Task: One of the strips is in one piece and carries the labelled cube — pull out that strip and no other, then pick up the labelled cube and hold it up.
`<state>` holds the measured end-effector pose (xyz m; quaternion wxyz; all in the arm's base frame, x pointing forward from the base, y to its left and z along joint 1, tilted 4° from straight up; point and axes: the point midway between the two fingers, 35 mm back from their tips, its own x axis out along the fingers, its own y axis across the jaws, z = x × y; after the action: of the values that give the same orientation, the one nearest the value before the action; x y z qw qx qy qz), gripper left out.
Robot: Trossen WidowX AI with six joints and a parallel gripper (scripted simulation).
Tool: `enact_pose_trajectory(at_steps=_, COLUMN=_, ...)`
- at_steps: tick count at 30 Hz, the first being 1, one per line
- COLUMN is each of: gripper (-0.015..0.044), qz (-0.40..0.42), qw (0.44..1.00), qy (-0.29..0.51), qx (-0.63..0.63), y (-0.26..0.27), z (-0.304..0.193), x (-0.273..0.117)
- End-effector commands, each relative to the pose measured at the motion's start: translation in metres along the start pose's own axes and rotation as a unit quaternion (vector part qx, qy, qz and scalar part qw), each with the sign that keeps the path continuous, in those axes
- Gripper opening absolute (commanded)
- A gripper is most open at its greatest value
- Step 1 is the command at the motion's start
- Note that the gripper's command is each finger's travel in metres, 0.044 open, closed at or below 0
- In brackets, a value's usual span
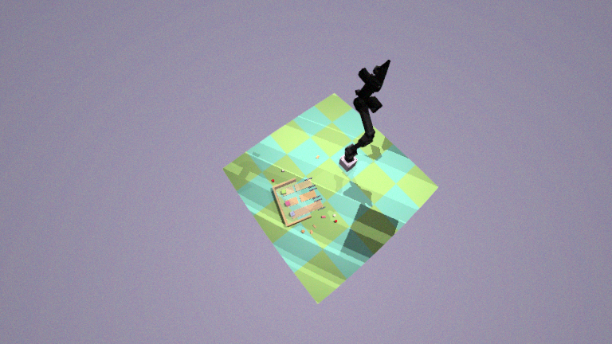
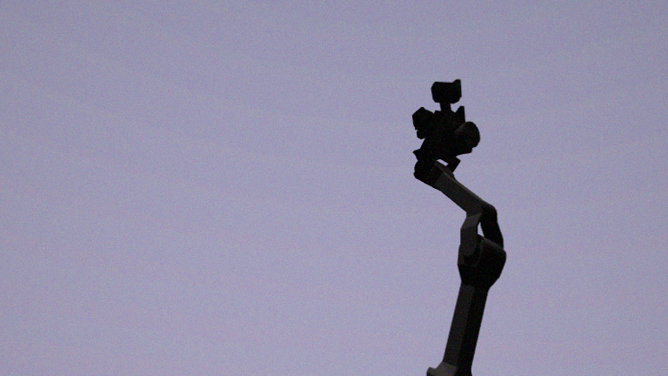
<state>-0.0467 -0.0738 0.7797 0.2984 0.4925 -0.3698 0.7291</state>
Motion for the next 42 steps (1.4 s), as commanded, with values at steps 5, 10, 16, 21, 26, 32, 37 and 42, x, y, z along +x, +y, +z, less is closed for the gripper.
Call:
enact_pose_trajectory(at_steps=5, gripper=0.0400, qz=0.015, qw=0.997, qy=-0.029, qx=0.067, y=0.000, z=0.014, x=-0.007)
enact_pose_trajectory(at_steps=10, gripper=0.0400, qz=0.042, qw=0.985, qy=-0.085, qx=0.147, y=0.008, z=0.047, x=-0.023)
enact_pose_trajectory(at_steps=16, gripper=0.0400, qz=0.097, qw=0.933, qy=-0.177, qx=0.297, y=0.010, z=0.102, x=-0.060)
enact_pose_trajectory(at_steps=21, gripper=0.0400, qz=0.156, qw=0.860, qy=-0.249, qx=0.416, y=0.001, z=0.145, x=-0.102)
enact_pose_trajectory(at_steps=26, gripper=0.0400, qz=0.206, qw=0.786, qy=-0.295, qx=0.503, y=-0.017, z=0.171, x=-0.141)
enact_pose_trajectory(at_steps=32, gripper=0.0400, qz=0.273, qw=0.675, qy=-0.358, qx=0.585, y=-0.043, z=0.200, x=-0.200)
enact_pose_trajectory(at_steps=37, gripper=0.0400, qz=0.349, qw=0.540, qy=-0.416, qx=0.644, y=-0.076, z=0.219, x=-0.271)
enact_pose_trajectory(at_steps=42, gripper=0.0400, qz=0.427, qw=0.394, qy=-0.461, qx=0.671, y=-0.112, z=0.220, x=-0.346)
